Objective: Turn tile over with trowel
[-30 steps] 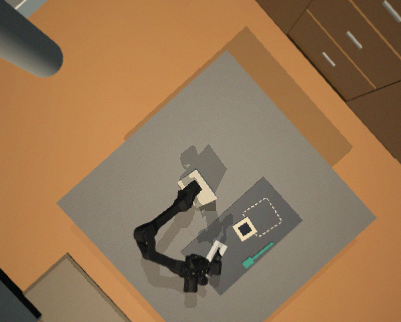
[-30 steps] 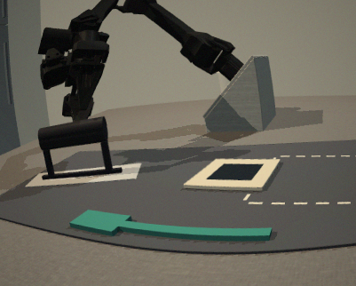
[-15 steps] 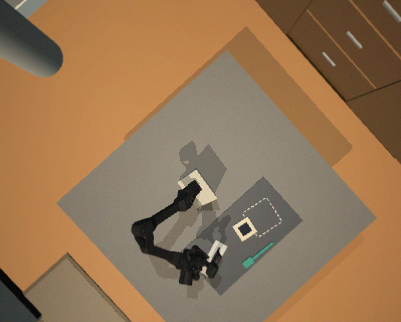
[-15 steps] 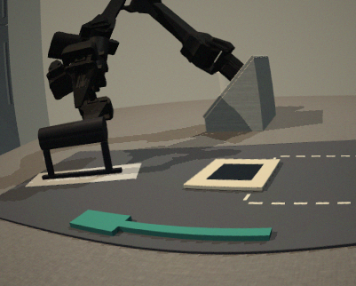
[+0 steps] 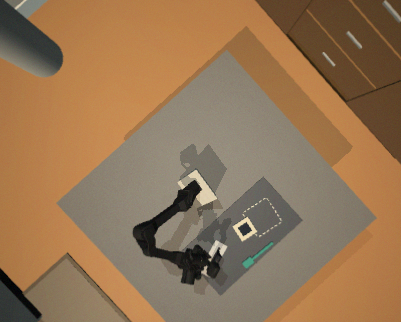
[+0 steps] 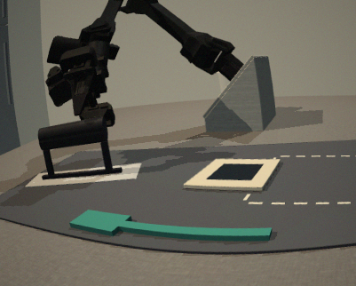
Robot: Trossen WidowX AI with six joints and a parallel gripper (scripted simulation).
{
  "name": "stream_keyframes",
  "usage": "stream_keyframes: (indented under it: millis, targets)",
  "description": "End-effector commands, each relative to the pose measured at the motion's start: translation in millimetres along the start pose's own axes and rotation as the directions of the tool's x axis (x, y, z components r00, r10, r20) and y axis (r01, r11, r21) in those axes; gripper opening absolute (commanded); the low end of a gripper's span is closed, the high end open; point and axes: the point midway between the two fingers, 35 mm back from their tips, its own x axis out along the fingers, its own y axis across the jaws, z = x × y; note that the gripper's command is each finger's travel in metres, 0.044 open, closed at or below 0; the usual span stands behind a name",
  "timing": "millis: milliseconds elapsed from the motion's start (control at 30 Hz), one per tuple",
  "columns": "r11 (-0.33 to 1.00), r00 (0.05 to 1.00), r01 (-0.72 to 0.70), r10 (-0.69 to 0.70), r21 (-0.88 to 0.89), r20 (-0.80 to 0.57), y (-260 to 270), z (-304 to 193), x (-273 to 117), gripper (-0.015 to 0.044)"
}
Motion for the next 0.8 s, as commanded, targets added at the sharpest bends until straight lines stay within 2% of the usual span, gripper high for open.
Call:
stream_keyframes:
  millis: [0, 767]
  targets:
    - [1.0, 1.0, -0.007, 0.007, 0.005, 0.002, 2, 2, 6, 0.03]
    - [1.0, 1.0, -0.008, 0.008, 0.005, 0.003, 1, 1, 43, 0.03]
